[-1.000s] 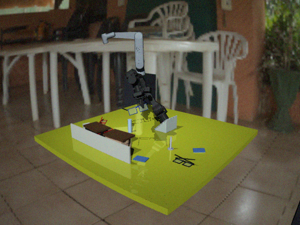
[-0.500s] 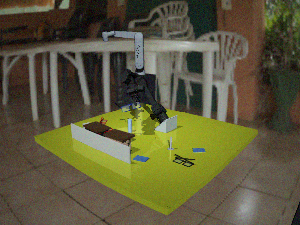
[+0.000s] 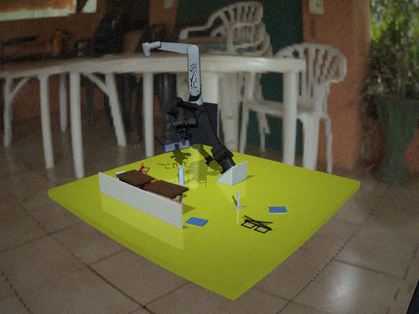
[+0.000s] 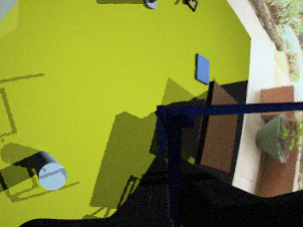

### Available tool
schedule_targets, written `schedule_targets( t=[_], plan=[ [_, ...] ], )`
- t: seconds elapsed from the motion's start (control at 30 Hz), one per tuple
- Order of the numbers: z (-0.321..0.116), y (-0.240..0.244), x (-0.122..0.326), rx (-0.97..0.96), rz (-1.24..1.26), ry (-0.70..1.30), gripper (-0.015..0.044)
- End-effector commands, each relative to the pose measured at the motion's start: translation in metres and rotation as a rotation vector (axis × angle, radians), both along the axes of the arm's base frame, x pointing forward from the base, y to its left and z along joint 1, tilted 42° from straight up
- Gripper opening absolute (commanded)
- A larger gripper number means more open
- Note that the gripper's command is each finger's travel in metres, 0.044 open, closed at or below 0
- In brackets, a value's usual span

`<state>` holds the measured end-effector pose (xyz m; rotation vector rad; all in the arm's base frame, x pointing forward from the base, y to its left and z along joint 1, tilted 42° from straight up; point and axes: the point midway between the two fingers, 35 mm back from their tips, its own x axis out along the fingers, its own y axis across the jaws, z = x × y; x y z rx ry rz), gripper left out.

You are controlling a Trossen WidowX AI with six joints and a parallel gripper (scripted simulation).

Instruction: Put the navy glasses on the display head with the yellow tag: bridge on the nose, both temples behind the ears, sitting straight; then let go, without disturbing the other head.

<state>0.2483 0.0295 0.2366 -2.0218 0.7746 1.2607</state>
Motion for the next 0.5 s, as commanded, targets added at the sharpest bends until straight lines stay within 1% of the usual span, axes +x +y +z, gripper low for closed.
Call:
schedule_targets(
  t=[0.0,0.47],
  plan=[
    [0.008,-0.013,-0.013,-0.006,0.016,-0.041,0.0000],
    [0.028,-0.047,-0.056,-0.058,0.043,-0.169,0.0000]
  ],
)
